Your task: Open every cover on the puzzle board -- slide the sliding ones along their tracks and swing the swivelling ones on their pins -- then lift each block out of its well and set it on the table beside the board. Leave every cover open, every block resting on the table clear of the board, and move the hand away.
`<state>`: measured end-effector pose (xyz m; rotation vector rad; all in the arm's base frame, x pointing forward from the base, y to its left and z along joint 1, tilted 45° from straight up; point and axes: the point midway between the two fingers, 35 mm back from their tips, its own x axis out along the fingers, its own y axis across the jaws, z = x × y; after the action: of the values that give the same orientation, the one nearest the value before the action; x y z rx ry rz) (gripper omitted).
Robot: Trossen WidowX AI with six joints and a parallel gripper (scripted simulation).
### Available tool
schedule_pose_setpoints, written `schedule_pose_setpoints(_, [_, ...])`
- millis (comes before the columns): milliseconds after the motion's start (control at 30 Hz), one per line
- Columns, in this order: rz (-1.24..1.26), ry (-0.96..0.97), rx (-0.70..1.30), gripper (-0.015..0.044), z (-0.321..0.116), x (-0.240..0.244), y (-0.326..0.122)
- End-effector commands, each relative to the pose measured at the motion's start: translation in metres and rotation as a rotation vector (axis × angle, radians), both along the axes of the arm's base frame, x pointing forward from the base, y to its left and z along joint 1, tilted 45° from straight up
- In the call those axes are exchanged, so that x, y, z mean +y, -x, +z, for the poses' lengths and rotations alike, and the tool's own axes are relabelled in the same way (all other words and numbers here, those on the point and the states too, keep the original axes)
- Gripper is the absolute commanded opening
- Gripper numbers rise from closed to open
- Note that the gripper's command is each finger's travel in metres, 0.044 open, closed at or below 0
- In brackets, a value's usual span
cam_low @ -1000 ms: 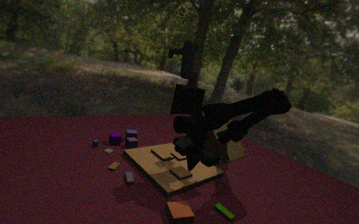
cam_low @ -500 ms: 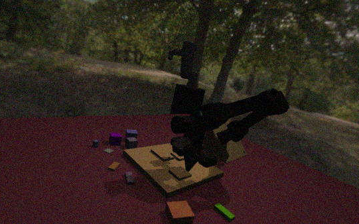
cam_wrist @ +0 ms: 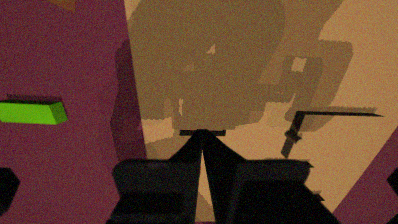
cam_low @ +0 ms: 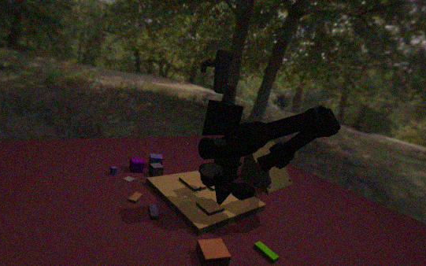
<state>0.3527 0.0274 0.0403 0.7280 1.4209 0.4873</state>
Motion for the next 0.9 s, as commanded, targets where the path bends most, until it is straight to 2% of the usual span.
schedule_pose_setpoints(0, [-0.004,-0.005,0.006,0.0000,-0.001,0.000,-0.004])
schedule_pose_setpoints(867, [-0.004,-0.005,0.004,0.0000,-0.001,-0.004,-0.030])
